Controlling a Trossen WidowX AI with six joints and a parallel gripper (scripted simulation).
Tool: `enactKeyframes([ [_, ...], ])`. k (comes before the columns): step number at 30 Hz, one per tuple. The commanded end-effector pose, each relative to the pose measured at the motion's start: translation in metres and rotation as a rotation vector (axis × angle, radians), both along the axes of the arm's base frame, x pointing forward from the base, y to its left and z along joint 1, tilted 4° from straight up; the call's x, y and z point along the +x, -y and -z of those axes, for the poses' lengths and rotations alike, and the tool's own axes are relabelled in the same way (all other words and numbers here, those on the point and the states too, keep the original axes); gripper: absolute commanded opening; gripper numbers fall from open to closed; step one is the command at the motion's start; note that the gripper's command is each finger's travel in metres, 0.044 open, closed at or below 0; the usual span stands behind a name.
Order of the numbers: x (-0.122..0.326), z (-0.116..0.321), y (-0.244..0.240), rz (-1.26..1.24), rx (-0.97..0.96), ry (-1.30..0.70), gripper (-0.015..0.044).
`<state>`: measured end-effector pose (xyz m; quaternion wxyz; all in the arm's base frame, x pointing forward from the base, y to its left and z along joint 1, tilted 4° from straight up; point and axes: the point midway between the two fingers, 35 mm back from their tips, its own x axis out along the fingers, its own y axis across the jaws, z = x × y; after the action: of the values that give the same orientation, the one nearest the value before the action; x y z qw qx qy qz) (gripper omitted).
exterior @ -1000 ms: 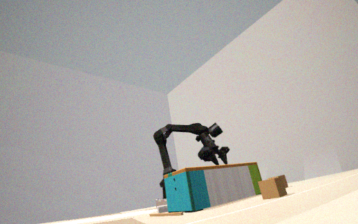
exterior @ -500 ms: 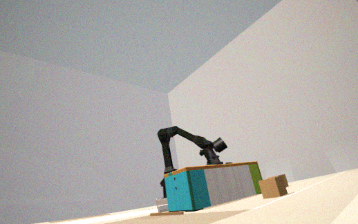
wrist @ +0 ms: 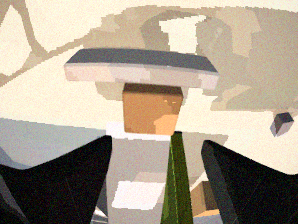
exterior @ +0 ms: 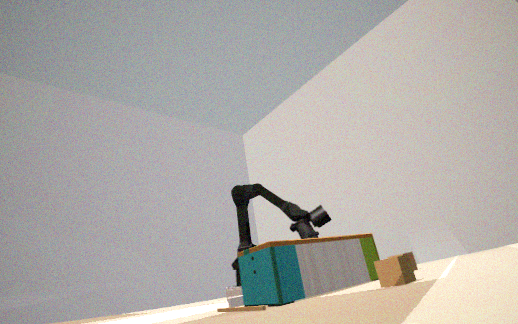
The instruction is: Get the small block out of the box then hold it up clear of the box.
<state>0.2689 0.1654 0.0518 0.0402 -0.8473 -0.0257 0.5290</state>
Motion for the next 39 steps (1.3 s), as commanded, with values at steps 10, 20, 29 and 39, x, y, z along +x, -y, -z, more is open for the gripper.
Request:
enactKeyframes([
  [10,0.0,0.022,0.001,0.007,-0.006,-0.003,0.0285],
  [20,0.0,0.033,0.002,0.007,-0.006,-0.003,0.0259],
  [29,0.0,0.033,0.002,0.007,-0.006,-0.003,0.0081],
  [39,-0.001,-0.024,0.006,0.004,-0.006,-0.003,0.0],
])
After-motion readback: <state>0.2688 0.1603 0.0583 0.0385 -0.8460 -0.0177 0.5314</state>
